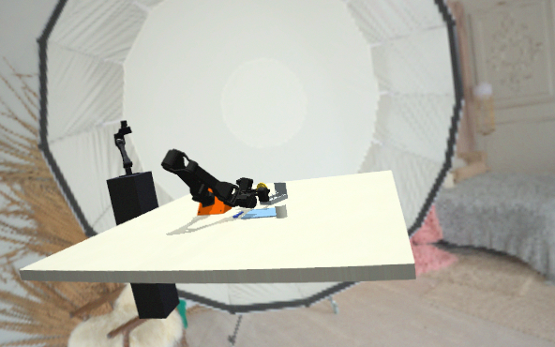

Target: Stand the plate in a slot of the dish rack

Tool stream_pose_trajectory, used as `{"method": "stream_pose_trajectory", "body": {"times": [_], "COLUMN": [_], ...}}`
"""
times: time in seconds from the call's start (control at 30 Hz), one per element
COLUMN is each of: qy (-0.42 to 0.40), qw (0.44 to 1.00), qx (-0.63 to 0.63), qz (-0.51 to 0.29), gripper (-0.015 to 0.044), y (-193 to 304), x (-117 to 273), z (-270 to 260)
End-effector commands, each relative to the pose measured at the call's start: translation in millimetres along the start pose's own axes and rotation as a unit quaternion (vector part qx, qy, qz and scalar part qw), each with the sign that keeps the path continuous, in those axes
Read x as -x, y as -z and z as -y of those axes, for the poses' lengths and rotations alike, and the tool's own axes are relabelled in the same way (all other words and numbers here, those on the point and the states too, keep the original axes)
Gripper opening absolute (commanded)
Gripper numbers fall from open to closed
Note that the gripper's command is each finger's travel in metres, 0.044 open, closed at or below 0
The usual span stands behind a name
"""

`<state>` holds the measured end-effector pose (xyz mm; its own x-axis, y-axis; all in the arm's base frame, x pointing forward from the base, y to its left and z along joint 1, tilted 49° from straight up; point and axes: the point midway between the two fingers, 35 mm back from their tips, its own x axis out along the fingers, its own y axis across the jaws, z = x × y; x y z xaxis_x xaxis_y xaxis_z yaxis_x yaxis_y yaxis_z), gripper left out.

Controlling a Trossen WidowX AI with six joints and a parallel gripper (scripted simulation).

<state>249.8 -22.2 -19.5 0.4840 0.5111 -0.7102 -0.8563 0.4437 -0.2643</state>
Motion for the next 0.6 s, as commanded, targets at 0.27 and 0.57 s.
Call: {"method": "stream_pose_trajectory", "body": {"times": [0.27, 0.57], "qy": [0.001, 0.003], "qw": [1.000, 1.000], "qx": [0.002, 0.006], "qz": [0.001, 0.002], "gripper": [0.0000, 0.0000], "y": [-1.5, -1.6], "x": [-14.0, -25.3], "z": [0.0, 0.4]}}
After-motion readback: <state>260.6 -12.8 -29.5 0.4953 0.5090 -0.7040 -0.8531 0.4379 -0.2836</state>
